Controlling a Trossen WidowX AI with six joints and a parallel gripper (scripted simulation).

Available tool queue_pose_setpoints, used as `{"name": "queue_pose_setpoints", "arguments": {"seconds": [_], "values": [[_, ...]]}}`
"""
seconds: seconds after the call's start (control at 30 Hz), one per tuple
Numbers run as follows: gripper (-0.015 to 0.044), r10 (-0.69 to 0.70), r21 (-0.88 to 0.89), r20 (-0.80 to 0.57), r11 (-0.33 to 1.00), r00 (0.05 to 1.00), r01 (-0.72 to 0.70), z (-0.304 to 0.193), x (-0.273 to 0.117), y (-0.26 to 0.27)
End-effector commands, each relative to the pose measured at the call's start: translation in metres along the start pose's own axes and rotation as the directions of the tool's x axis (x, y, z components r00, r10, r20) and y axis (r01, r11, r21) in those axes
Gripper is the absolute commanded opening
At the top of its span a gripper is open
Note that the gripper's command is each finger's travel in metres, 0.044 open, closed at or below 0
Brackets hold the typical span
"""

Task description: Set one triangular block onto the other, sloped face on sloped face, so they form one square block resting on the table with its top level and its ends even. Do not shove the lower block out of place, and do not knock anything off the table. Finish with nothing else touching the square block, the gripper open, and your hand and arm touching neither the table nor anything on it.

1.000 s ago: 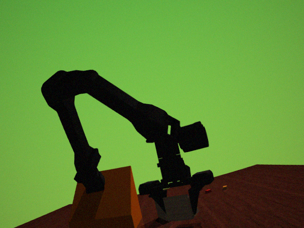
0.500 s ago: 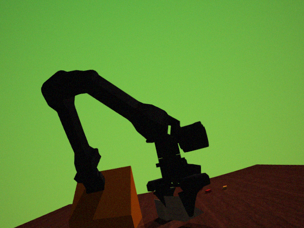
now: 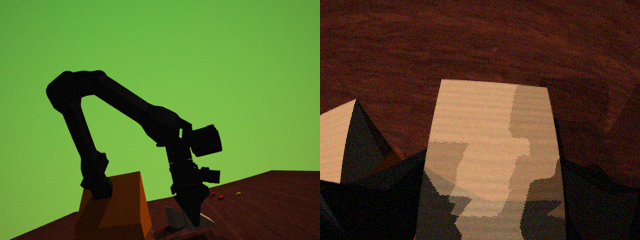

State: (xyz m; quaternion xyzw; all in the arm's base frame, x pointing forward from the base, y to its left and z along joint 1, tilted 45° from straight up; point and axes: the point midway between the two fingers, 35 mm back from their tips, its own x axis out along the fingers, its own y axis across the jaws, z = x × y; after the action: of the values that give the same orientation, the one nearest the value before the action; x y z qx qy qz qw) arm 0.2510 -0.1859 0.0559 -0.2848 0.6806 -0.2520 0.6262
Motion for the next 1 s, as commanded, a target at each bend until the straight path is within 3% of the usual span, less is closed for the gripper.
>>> {"name": "queue_pose_setpoints", "arguments": {"seconds": [0.0, 0.47, 0.97], "values": [[0.0, 0.0, 0.129, -0.003, 0.992, 1.0, 0.001, -0.0006, 0.0003, 0.0004], [0.0, 0.0, 0.578, -0.004, 0.816, 1.0, 0.002, -0.0007, 0.0003, 0.0006], [0.0, 0.0, 0.908, -0.004, 0.419, 1.0, 0.004, -0.0008, 0.0003, 0.0008]]}}
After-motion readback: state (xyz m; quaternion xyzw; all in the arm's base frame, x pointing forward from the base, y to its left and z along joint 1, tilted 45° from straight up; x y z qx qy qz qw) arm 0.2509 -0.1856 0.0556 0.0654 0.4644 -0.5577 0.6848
